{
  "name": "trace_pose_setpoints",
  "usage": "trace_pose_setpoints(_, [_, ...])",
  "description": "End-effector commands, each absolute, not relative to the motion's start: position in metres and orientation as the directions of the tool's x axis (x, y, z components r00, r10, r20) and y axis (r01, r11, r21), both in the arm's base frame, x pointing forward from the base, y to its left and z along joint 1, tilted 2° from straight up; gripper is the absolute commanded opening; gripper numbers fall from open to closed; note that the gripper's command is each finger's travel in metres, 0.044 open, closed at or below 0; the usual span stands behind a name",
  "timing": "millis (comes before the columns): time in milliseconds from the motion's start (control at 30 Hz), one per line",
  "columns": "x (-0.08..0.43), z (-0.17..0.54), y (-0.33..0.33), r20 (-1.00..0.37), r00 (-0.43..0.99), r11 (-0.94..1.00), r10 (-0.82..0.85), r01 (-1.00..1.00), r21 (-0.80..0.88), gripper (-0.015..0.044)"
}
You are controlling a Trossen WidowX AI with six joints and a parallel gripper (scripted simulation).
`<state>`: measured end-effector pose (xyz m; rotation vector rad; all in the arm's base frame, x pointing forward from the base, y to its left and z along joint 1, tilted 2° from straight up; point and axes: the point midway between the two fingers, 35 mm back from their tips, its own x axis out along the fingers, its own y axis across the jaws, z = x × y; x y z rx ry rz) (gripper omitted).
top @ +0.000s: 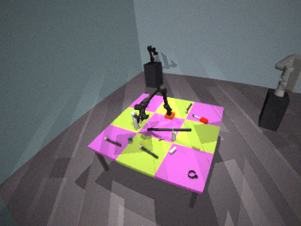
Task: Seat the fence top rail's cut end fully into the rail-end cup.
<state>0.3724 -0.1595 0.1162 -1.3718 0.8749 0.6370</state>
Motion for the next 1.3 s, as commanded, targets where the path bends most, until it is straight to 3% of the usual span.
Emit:
trace_pose_setpoints(0, [0.368,0.116,-0.159,-0.830,0.552,0.081,-0.086,-0.826,-0.558,0.0000])
trace_pose_setpoints(800, [0.351,0.114,-0.159,-0.834,0.552,-0.084,0.008,-0.830,-0.551,0.0000])
trace_pose_setpoints(1267, [0.354,0.114,-0.159,-0.833,0.554,-0.055,-0.008,-0.832,-0.552,0.0000])
